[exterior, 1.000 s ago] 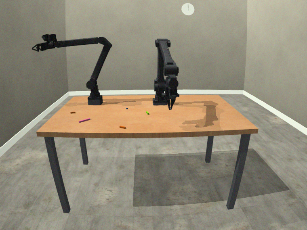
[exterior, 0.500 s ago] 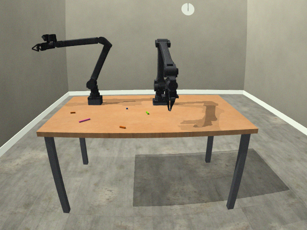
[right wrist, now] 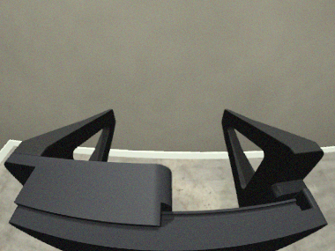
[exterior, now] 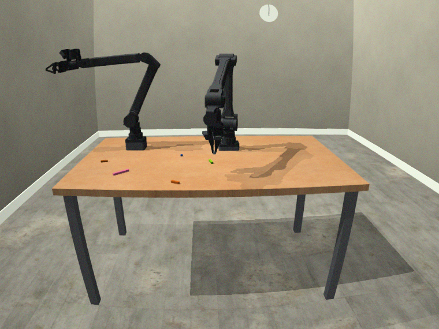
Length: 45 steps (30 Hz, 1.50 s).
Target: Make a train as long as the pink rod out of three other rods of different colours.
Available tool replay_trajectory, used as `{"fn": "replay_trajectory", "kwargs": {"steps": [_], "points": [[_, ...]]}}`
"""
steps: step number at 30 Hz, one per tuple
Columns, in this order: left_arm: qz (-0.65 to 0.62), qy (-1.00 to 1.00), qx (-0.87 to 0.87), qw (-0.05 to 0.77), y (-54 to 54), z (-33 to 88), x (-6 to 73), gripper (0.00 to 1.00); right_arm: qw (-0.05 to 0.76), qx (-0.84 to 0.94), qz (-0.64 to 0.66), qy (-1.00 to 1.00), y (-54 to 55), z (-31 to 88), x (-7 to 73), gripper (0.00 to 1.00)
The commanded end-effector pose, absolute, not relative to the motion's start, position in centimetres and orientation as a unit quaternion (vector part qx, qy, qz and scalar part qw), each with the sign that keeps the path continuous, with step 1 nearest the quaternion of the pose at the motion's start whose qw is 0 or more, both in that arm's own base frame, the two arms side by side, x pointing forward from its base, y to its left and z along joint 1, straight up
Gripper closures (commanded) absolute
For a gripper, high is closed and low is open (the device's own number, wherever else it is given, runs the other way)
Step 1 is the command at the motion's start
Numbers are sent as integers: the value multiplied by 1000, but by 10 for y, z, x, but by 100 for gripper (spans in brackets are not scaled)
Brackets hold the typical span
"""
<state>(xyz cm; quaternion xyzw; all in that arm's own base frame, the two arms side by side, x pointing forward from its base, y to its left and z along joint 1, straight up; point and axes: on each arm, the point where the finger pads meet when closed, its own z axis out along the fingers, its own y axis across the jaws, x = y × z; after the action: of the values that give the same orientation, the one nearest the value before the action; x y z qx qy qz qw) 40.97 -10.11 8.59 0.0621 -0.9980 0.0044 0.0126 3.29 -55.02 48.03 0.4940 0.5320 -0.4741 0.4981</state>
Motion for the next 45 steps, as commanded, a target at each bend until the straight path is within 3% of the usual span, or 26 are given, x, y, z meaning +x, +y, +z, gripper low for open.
{"fn": "replay_trajectory", "kwargs": {"steps": [1,11,16,18,23,28,35,45], "points": [[13,-989,141,-33,-118,117,426,96,511,488,-488,511,-544,501,24,0],[8,-972,236,-11,-190,105,334,96,511,488,-488,511,-544,501,24,0],[26,-967,251,-30,-196,123,355,96,511,488,-488,511,-544,501,24,0],[9,-962,271,-9,-211,104,302,96,511,488,-488,511,-544,501,24,0],[8,-946,323,-6,-234,102,252,96,511,488,-488,511,-544,501,24,0],[36,-940,339,-18,-256,121,253,96,511,488,-488,511,-544,501,24,0],[11,-913,407,-3,-254,96,171,96,511,488,-488,511,-544,501,24,0],[27,-900,436,-3,-266,103,150,96,511,488,-488,511,-544,501,24,0]]}}
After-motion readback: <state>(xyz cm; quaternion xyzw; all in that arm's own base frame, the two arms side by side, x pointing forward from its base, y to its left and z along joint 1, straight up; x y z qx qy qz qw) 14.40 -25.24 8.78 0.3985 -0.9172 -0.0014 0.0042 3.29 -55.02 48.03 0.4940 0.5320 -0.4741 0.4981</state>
